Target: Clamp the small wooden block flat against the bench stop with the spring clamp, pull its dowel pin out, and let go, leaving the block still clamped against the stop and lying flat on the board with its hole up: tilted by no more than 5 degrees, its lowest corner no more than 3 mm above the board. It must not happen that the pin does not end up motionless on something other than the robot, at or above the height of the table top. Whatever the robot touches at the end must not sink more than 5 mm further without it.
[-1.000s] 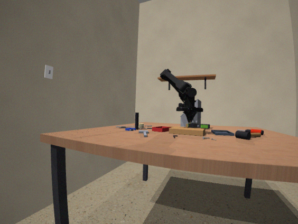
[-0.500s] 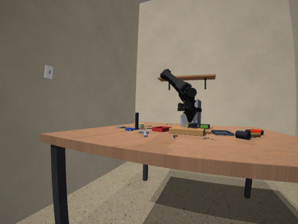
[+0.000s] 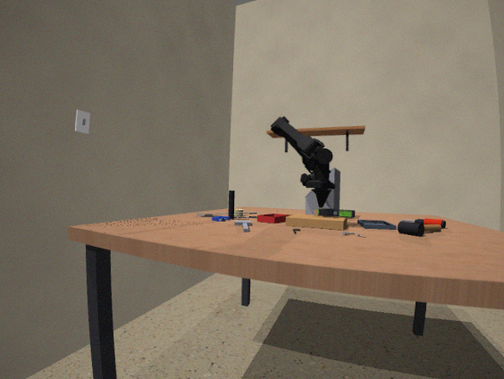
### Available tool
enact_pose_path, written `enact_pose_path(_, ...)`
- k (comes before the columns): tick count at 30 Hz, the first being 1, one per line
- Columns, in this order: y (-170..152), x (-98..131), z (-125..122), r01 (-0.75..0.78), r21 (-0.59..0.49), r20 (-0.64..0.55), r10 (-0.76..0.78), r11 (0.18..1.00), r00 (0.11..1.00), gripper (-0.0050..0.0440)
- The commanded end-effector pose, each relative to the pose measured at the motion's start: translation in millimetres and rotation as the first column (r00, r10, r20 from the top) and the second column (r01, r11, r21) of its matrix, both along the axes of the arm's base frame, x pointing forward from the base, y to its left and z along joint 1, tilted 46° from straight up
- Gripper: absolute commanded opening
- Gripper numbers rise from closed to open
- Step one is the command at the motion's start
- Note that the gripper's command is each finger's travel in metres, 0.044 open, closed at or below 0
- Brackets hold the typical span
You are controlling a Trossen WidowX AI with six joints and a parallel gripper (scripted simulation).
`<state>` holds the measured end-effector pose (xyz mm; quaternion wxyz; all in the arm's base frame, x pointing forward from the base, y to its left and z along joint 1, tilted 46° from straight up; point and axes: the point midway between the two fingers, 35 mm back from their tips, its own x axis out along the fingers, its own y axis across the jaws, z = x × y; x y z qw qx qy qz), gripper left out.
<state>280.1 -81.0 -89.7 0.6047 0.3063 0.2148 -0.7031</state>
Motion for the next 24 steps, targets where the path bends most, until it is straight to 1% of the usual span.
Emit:
enact_pose_path(1,1.5,0.6,1.5,-0.079,0.013,-0.079,0.08,0.997,0.994,0.0)
enact_pose_path(9,1.7,0.6,1.7,-0.251,0.064,-0.258,0.259,0.966,0.931,0.0)
enact_pose_path(11,1.7,0.6,1.7,-0.251,0.064,-0.258,0.259,0.966,0.931,0.0)
enact_pose_path(16,1.8,0.6,1.8,-0.341,0.108,-0.352,0.357,0.934,0.865,0.0)
enact_pose_path(19,1.8,0.6,1.8,-0.368,0.124,-0.38,0.387,0.921,0.84,0.0)
enact_pose_path(24,1.9,0.6,1.9,-0.433,0.168,-0.448,0.46,0.886,0.767,0.0)
